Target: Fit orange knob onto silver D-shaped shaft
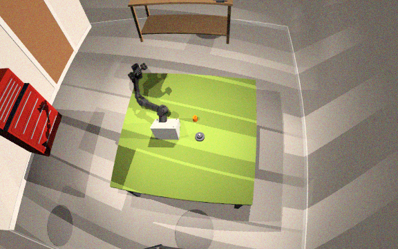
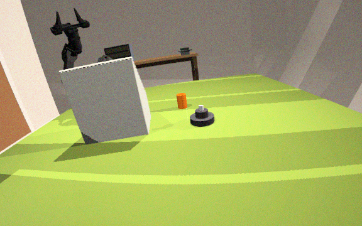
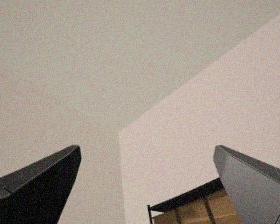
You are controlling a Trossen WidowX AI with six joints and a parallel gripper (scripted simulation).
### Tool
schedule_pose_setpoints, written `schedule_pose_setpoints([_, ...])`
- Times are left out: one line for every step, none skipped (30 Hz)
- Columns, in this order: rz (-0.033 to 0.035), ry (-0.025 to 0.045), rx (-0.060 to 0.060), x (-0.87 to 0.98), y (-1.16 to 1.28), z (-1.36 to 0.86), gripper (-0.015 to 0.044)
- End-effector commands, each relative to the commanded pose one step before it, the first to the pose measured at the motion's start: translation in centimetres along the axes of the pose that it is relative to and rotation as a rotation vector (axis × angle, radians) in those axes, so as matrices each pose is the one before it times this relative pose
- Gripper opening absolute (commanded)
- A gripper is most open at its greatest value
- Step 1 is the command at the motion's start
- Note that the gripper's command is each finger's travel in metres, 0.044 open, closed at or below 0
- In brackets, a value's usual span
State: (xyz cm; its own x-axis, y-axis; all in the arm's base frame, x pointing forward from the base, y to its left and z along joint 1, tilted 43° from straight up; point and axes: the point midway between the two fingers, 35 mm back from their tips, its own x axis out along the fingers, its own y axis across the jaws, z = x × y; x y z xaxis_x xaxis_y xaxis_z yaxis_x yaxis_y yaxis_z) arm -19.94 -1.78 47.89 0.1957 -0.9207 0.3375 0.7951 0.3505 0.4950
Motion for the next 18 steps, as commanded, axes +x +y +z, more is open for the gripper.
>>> schedule_pose_setpoints([0.00000,0.00000,0.0000,0.000,0.000,0.000,0.0426])
schedule_pose_setpoints([0.00435,0.00549,-0.0052,0.182,0.222,-0.096,0.0440])
schedule_pose_setpoints([0.01308,0.01654,-0.0155,0.545,0.662,-0.293,0.0440])
schedule_pose_setpoints([0.02192,0.02777,-0.0254,0.908,1.090,-0.495,0.0440])
schedule_pose_setpoints([0.02688,0.03412,-0.0303,1.113,1.304,-0.602,0.0440])
schedule_pose_setpoints([0.02711,0.03446,-0.0296,1.126,1.279,-0.594,0.0440])
schedule_pose_setpoints([0.02732,0.03478,-0.0290,1.138,1.253,-0.586,0.0440])
schedule_pose_setpoints([0.02753,0.03507,-0.0283,1.149,1.227,-0.578,0.0440])
schedule_pose_setpoints([0.02616,0.03334,-0.0260,1.094,1.133,-0.536,0.0440])
schedule_pose_setpoints([0.02553,0.03253,-0.0246,1.069,1.075,-0.512,0.0440])
schedule_pose_setpoints([0.02813,0.03583,-0.0263,1.176,1.152,-0.556,0.0440])
schedule_pose_setpoints([0.02842,0.03396,-0.0276,1.079,1.034,-0.578,0.0440])
schedule_pose_setpoints([0.02850,0.03373,-0.0268,1.074,1.006,-0.563,0.0440])
schedule_pose_setpoints([0.02881,0.03378,-0.0262,1.078,0.986,-0.553,0.0440])
schedule_pose_setpoints([0.02911,0.03381,-0.0256,1.082,0.967,-0.543,0.0440])
schedule_pose_setpoints([0.02941,0.03383,-0.0250,1.085,0.947,-0.534,0.0440])
schedule_pose_setpoints([0.02971,0.03384,-0.0244,1.087,0.928,-0.526,0.0440])
schedule_pose_setpoints([0.03000,0.03384,-0.0238,1.089,0.909,-0.517,0.0440])
